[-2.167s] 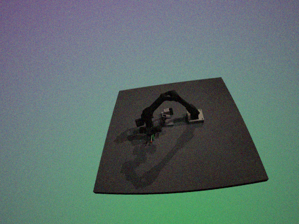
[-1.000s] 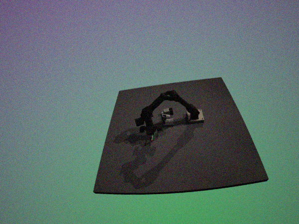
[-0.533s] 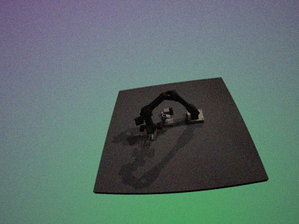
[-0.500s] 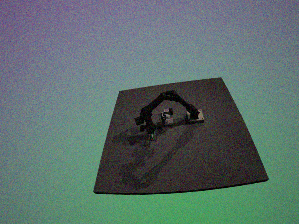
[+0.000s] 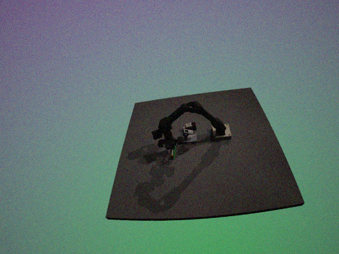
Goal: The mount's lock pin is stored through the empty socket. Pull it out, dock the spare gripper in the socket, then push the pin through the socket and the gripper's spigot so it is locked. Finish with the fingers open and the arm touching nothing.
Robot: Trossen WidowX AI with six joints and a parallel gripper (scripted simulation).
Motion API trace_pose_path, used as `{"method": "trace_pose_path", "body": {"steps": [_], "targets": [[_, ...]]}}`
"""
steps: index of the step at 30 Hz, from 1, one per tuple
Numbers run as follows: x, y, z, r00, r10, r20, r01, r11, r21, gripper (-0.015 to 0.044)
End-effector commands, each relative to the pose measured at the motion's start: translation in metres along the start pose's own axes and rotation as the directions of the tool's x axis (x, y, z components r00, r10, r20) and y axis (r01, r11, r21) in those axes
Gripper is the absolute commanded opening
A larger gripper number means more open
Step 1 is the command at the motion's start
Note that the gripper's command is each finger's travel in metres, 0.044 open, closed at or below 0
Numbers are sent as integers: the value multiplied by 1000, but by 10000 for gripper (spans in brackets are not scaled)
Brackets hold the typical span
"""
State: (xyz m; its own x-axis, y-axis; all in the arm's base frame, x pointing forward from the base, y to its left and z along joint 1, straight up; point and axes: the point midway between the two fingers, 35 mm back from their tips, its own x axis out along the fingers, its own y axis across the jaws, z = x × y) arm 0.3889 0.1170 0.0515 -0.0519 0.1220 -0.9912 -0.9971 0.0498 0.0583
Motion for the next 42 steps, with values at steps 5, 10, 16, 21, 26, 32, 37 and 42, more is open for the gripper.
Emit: {"method": "trace_pose_path", "body": {"steps": [5, 10, 16, 21, 26, 32, 37, 42], "targets": [[-15, -6, -23, 1000, -14, 0, 14, 1000, -4, 0], [-18, -7, -30, 1000, -14, -1, 14, 1000, -4, 0], [-13, -7, -31, 1000, -9, -1, 9, 1000, -4, 0], [-5, -8, -32, 1000, -2, -2, 2, 1000, -5, 0], [2, -8, -32, 1000, -3, 0, 3, 1000, -5, 0], [10, -9, -33, 1000, -8, 2, 8, 1000, -5, 0], [17, -10, -34, 1000, -11, 2, 11, 1000, -5, 0], [20, -10, -34, 1000, -13, 3, 13, 1000, -5, 0]]}}
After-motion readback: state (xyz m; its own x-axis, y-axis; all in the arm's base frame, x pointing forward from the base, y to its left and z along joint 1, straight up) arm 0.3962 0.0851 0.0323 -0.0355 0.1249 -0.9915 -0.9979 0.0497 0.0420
